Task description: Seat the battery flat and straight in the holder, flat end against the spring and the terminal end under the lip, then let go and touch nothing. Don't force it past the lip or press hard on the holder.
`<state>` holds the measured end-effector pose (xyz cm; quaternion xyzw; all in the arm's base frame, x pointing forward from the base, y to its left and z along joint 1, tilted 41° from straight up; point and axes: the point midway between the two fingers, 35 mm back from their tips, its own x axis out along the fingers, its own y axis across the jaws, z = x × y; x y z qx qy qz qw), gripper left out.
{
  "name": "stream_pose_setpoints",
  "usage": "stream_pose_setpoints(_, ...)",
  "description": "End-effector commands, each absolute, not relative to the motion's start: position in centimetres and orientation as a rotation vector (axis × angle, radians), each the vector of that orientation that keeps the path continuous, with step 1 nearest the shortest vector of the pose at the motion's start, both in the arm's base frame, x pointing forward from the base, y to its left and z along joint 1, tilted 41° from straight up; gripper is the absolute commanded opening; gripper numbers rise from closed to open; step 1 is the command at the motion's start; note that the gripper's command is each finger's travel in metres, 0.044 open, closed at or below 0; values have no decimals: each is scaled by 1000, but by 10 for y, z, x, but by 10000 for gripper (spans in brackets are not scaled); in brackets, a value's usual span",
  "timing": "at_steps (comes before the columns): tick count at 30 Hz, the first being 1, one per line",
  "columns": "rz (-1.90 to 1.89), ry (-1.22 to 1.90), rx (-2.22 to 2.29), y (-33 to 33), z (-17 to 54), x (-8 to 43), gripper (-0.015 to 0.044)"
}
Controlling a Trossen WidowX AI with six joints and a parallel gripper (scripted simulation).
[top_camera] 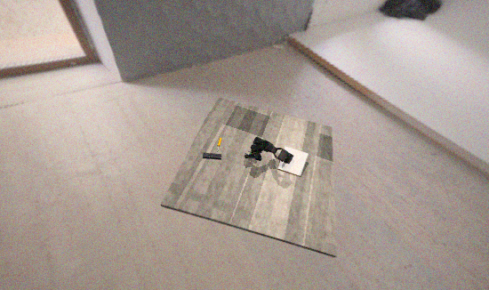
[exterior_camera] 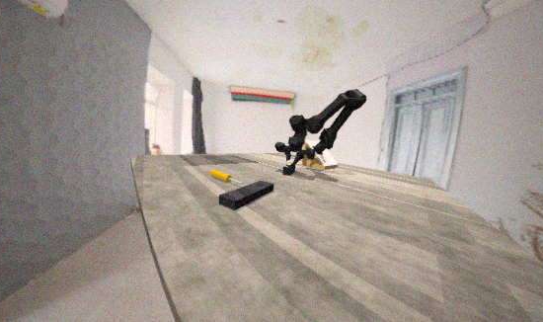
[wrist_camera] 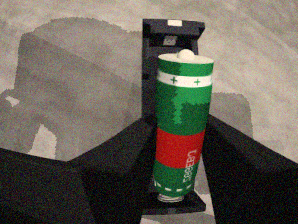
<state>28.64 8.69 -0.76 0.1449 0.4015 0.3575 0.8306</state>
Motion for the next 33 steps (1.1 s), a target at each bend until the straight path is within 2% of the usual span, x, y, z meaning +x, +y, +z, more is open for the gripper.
stream_pose_setpoints(1,760,878,295,88,-10,286,76)
stream_pose_setpoints(33,774,1028,226,94,-15,299,76)
